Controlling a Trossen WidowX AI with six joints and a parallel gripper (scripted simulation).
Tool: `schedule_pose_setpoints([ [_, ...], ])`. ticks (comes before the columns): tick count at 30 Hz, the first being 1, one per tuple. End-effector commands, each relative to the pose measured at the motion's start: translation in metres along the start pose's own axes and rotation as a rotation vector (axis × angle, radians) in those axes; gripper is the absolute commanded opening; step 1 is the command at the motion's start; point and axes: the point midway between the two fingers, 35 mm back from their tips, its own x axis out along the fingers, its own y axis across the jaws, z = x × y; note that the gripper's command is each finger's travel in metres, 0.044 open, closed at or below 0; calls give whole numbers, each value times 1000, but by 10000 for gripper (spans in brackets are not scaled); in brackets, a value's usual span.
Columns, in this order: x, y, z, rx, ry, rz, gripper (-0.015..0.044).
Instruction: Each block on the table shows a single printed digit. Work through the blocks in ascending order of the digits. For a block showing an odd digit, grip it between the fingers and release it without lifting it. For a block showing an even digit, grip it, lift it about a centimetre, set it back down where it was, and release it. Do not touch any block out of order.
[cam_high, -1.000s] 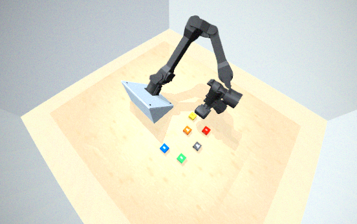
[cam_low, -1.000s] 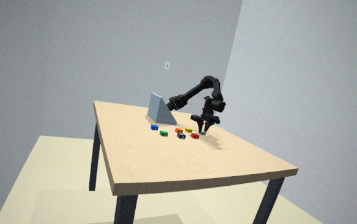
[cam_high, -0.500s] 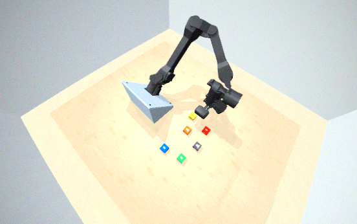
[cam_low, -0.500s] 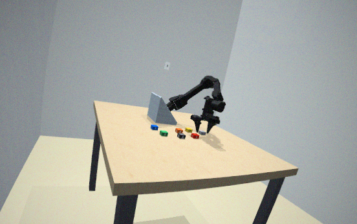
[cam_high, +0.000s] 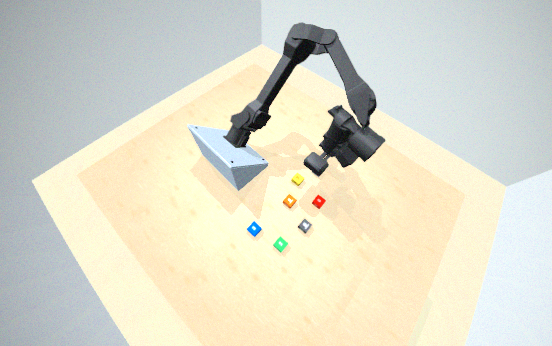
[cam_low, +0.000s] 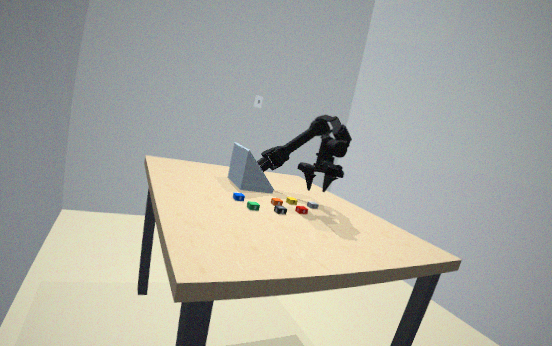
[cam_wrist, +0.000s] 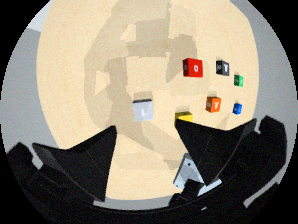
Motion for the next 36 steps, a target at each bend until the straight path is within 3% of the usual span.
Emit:
schedule_pose_setpoints([
  [1,-50,-1,1,-6,-15,-5,216],
  [5,-58,0,0,-6,-15,-3,120],
  [17,-60,-10,6,0,-15,-9,120],
  [28,-72,-153,57,32,-9,-44,120],
  [36,-67,-270,63,-4,-17,-24,120],
])
